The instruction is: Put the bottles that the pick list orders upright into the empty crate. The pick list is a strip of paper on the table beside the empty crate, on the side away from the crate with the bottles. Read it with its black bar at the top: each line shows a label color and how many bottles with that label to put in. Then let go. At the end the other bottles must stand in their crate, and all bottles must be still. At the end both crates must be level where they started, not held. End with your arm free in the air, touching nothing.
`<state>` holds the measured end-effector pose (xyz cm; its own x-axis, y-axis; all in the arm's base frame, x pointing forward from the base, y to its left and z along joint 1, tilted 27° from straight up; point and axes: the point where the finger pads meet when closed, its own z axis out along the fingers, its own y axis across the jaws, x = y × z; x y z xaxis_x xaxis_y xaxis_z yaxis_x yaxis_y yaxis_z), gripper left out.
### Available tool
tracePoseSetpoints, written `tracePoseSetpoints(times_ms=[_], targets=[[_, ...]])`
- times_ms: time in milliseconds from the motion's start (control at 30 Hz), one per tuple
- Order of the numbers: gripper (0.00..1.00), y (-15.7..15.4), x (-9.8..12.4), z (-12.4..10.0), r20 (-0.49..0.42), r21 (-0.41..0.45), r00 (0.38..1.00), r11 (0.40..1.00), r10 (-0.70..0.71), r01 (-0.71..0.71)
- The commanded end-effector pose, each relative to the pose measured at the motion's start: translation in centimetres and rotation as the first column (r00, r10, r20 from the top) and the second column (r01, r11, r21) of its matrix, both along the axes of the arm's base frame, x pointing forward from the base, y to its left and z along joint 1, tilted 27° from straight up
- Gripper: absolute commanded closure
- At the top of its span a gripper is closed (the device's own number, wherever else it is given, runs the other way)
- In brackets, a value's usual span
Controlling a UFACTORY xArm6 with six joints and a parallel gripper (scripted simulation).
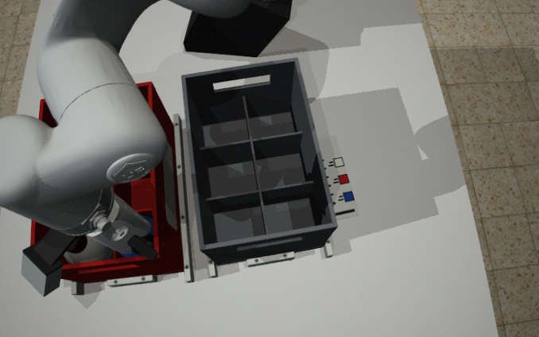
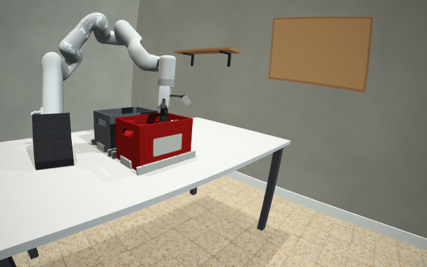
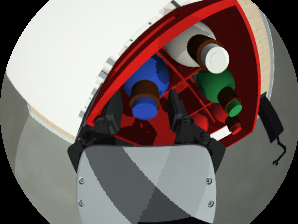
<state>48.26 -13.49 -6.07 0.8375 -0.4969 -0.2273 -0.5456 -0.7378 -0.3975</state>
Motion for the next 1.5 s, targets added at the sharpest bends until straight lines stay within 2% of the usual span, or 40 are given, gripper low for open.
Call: tracePoseSetpoints(times_ms=[0,33,67,1467], targets=[[0.35,-0.12,0.13,0.13,0.003,-0.002,1.0,1.0,-0.001,0.001],[0.35,-0.12,0.13,0.13,0.003,-0.002,1.0,1.0,-0.001,0.001],[1.0,-0.27,0.12,0.42,0.003,-0.002,1.0,1.0,-0.001,0.001],[1.0,-0.26,0.11,0.42,0.003,-0.002,1.0,1.0,-0.001,0.001]])
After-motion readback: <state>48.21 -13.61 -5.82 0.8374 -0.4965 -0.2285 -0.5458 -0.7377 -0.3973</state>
